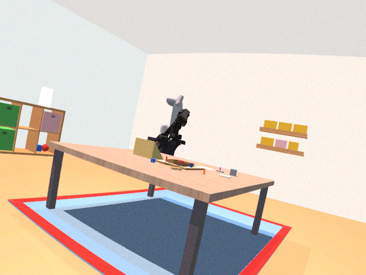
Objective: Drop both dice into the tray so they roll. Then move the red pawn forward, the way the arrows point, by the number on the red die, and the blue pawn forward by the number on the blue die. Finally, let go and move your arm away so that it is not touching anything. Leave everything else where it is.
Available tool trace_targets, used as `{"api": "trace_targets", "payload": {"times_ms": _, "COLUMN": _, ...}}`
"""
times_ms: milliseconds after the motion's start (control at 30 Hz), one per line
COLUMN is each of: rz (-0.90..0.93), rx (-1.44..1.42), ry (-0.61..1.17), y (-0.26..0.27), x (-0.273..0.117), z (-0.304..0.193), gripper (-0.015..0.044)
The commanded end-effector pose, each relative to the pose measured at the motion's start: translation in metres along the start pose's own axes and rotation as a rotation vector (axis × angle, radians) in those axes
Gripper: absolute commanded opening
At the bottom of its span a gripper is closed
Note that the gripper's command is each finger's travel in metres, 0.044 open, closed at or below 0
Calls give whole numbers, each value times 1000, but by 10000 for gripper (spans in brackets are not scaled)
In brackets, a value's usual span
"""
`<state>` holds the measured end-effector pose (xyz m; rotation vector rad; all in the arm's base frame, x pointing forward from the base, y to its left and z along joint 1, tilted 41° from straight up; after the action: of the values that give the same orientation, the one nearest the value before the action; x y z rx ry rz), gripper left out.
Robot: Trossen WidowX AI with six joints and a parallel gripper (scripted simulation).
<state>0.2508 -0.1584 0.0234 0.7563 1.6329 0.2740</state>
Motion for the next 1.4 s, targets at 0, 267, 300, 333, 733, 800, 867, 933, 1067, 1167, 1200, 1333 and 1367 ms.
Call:
{"api": "trace_targets", "payload": {"times_ms": 0, "rz": 10, "rx": -546, "ry": -16, "y": -69, "x": 14, "z": -5, "gripper": 275}}
{"api": "trace_targets", "payload": {"times_ms": 267, "rz": 29, "rx": -901, "ry": -33, "y": -111, "x": 29, "z": -18, "gripper": 275}}
{"api": "trace_targets", "payload": {"times_ms": 300, "rz": 29, "rx": -901, "ry": -33, "y": -112, "x": 29, "z": -20, "gripper": 275}}
{"api": "trace_targets", "payload": {"times_ms": 333, "rz": 29, "rx": -901, "ry": -33, "y": -112, "x": 29, "z": -21, "gripper": 275}}
{"api": "trace_targets", "payload": {"times_ms": 733, "rz": 29, "rx": -901, "ry": -33, "y": -113, "x": 32, "z": -21, "gripper": 275}}
{"api": "trace_targets", "payload": {"times_ms": 800, "rz": 29, "rx": -901, "ry": -34, "y": -112, "x": 42, "z": -21, "gripper": 275}}
{"api": "trace_targets", "payload": {"times_ms": 867, "rz": 29, "rx": -901, "ry": -34, "y": -112, "x": 42, "z": -21, "gripper": 275}}
{"api": "trace_targets", "payload": {"times_ms": 933, "rz": 29, "rx": -901, "ry": -34, "y": -112, "x": 50, "z": -21, "gripper": 275}}
{"api": "trace_targets", "payload": {"times_ms": 1067, "rz": 29, "rx": -901, "ry": -34, "y": -112, "x": 58, "z": -21, "gripper": 275}}
{"api": "trace_targets", "payload": {"times_ms": 1167, "rz": 29, "rx": -901, "ry": -34, "y": -112, "x": 61, "z": -21, "gripper": 275}}
{"api": "trace_targets", "payload": {"times_ms": 1200, "rz": 29, "rx": -901, "ry": -34, "y": -112, "x": 63, "z": -21, "gripper": 275}}
{"api": "trace_targets", "payload": {"times_ms": 1333, "rz": 30, "rx": -901, "ry": -34, "y": -112, "x": 70, "z": -21, "gripper": 275}}
{"api": "trace_targets", "payload": {"times_ms": 1367, "rz": 30, "rx": -901, "ry": -34, "y": -112, "x": 71, "z": -21, "gripper": 275}}
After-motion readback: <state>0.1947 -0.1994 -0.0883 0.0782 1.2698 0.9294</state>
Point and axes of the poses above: the point midway between the two fingers, 35 mm back from their tips, its own x axis out along the fingers, its own y axis across the jaws, z = x × y, the point moved 7 cm from there along -x, back along the fingers, and after that the axes turned 15 degrees about -x, right-handed, at the moved point
